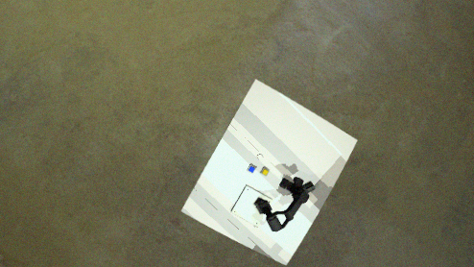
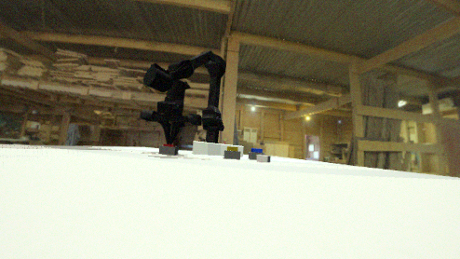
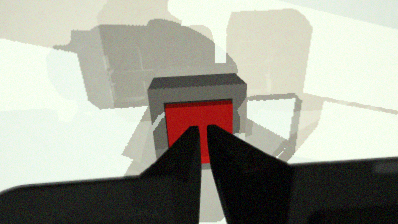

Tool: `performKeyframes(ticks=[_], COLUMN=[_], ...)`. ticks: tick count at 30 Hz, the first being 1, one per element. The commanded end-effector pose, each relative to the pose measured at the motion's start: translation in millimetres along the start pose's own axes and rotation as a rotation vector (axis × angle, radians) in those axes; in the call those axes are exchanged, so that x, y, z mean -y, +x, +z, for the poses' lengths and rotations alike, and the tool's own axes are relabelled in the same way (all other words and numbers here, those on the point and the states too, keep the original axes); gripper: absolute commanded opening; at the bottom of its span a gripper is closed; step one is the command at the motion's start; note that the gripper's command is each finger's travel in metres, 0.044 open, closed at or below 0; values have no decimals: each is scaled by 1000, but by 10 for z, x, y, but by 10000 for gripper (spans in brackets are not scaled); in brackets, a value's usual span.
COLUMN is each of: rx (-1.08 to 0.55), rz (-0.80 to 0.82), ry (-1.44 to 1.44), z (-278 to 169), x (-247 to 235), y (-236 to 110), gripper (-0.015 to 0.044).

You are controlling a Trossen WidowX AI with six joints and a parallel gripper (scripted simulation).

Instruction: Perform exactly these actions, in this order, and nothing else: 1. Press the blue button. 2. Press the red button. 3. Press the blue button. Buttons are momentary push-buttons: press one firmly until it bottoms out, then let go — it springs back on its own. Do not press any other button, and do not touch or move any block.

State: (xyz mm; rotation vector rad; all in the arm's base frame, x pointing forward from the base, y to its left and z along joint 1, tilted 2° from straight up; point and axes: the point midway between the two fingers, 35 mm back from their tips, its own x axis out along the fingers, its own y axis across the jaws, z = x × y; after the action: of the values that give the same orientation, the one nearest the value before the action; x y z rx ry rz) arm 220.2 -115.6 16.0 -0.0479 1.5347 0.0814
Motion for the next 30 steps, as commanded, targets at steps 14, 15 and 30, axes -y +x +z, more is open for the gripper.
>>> performKeyframes(ticks=[14,15,30], rx=[-4,-4,-4], rz=[4,4,3], ry=[1,1,1], z=[-8,-8,-4], x=[-7,-7,-4], y=[-332,-332,-950], gripper=[20,20,20])
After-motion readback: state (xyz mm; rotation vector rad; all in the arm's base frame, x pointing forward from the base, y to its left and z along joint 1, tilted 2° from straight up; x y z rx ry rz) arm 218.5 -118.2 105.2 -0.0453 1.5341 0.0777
